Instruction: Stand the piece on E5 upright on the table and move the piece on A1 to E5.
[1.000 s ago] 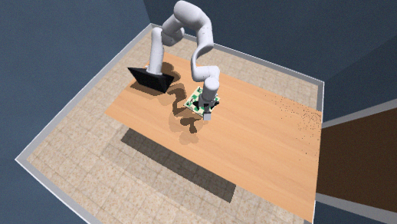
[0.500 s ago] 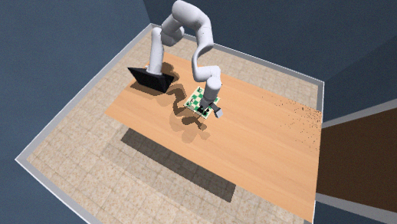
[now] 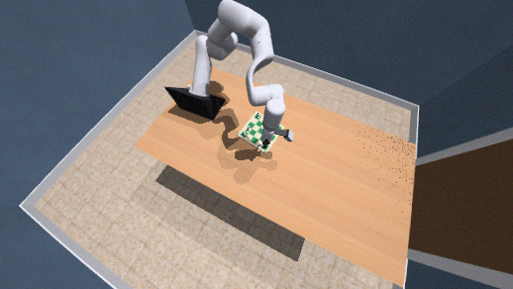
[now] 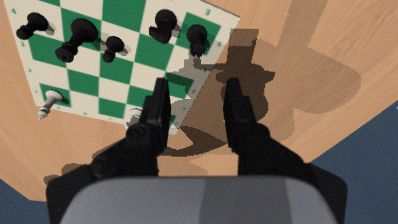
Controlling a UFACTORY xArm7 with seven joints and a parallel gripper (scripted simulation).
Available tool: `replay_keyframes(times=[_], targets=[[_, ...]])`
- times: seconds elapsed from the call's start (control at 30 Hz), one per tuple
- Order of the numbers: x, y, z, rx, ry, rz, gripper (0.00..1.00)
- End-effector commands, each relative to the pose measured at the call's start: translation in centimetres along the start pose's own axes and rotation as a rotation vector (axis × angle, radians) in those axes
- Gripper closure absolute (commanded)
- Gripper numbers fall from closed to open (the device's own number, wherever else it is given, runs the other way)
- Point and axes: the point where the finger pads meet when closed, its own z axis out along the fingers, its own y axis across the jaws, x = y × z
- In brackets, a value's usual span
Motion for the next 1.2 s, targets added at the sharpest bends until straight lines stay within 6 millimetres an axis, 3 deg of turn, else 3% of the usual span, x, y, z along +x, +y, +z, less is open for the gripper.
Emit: replay_keyframes(times=[0.0,0.1,1.17], targets=[[0.03,0.16,-0.26,0.003,0.049,-0.275,0.63],[0.03,0.16,-0.26,0.005,0.058,-0.335,0.63],[0.03,0.16,-0.16,0.005,0.058,-0.335,0.63]])
